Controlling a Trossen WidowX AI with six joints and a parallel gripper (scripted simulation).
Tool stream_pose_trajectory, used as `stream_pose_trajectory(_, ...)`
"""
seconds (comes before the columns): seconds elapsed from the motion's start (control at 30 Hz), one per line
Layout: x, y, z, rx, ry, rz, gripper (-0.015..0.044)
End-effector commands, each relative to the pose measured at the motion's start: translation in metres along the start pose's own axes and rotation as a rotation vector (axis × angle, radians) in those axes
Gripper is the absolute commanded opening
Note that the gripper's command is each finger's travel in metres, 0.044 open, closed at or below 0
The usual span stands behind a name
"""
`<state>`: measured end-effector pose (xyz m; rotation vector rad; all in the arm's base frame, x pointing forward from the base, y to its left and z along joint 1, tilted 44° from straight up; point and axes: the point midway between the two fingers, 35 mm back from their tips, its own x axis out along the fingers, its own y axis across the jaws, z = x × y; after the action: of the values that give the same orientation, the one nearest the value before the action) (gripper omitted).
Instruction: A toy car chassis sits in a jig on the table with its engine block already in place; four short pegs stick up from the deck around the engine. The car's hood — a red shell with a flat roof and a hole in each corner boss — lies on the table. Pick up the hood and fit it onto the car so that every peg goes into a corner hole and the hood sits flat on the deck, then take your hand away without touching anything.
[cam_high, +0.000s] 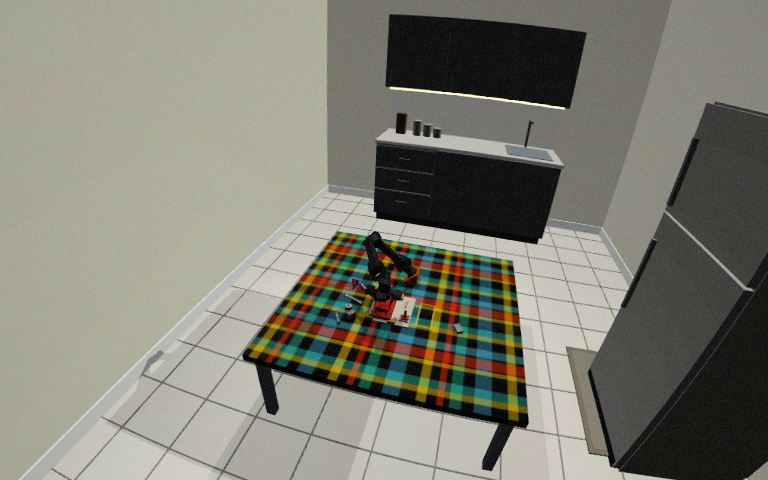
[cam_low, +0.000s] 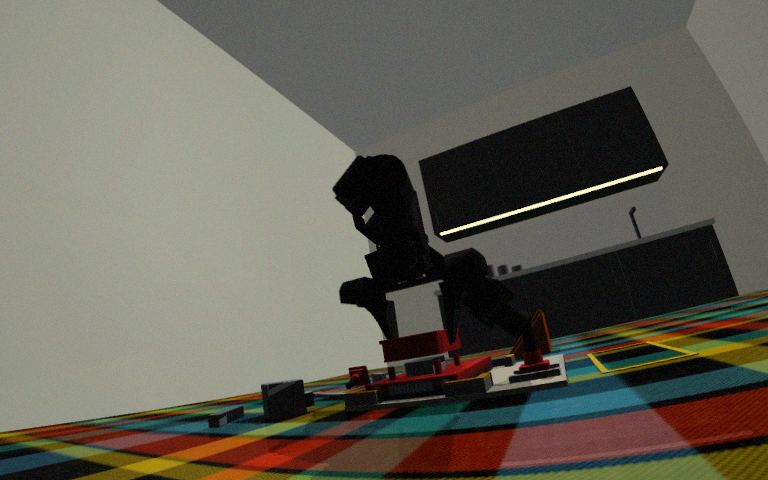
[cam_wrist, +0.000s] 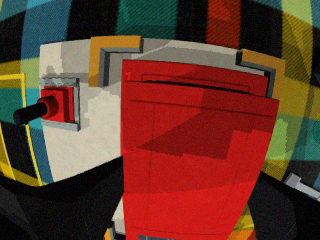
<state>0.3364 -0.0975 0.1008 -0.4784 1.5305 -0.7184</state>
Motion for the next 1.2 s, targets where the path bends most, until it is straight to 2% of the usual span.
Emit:
stream_pose_trajectory(0.0, 0.000, -0.001, 0.001, -0.002, -0.006, -0.002, 0.0000)
stream_pose_trajectory(1.17, 0.011, -0.001, 0.001, -0.002, -0.006, -0.003, 0.0000)
